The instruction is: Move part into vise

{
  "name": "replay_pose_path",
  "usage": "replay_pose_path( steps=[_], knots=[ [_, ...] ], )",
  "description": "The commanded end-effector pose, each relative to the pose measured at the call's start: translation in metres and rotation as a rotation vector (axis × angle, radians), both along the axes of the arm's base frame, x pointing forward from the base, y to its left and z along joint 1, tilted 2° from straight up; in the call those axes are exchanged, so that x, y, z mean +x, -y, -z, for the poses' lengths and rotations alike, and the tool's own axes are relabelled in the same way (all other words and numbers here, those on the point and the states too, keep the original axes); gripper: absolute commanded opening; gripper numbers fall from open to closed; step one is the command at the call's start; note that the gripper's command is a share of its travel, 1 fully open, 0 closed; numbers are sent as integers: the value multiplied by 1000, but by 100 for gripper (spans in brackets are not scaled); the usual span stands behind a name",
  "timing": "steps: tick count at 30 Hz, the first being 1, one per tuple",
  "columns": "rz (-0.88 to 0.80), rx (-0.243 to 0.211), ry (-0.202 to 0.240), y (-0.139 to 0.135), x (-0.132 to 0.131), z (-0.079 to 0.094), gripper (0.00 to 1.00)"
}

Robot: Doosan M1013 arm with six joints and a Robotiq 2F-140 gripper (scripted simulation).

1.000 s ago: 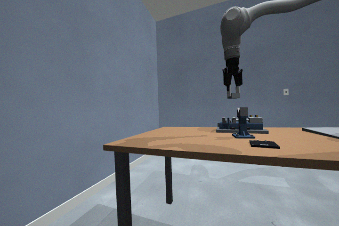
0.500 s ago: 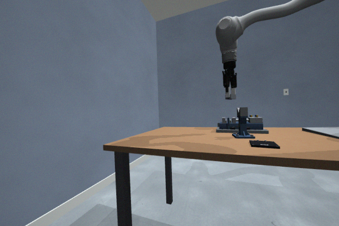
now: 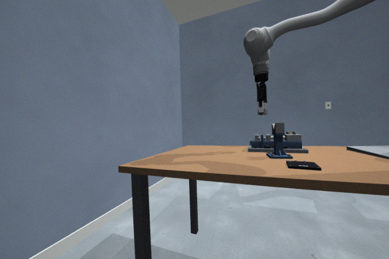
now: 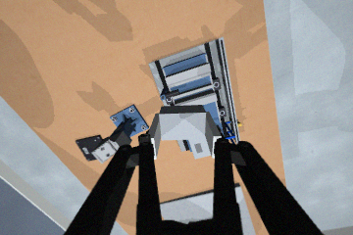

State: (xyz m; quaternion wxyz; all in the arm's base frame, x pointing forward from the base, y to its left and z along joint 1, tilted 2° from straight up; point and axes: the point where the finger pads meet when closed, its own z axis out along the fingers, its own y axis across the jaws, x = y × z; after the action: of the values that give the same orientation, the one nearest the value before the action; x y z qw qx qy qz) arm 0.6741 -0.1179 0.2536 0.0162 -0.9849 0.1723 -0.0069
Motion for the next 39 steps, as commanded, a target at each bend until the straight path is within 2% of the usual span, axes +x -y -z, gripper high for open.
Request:
replay_pose_path(
  steps=[1, 16, 39],
  knots=[
    [-18, 1, 1, 3, 0, 0, 0],
    [-207, -2, 7, 37, 2, 1, 0],
    [-266, -3, 9, 48, 2, 2, 0]
  ],
)
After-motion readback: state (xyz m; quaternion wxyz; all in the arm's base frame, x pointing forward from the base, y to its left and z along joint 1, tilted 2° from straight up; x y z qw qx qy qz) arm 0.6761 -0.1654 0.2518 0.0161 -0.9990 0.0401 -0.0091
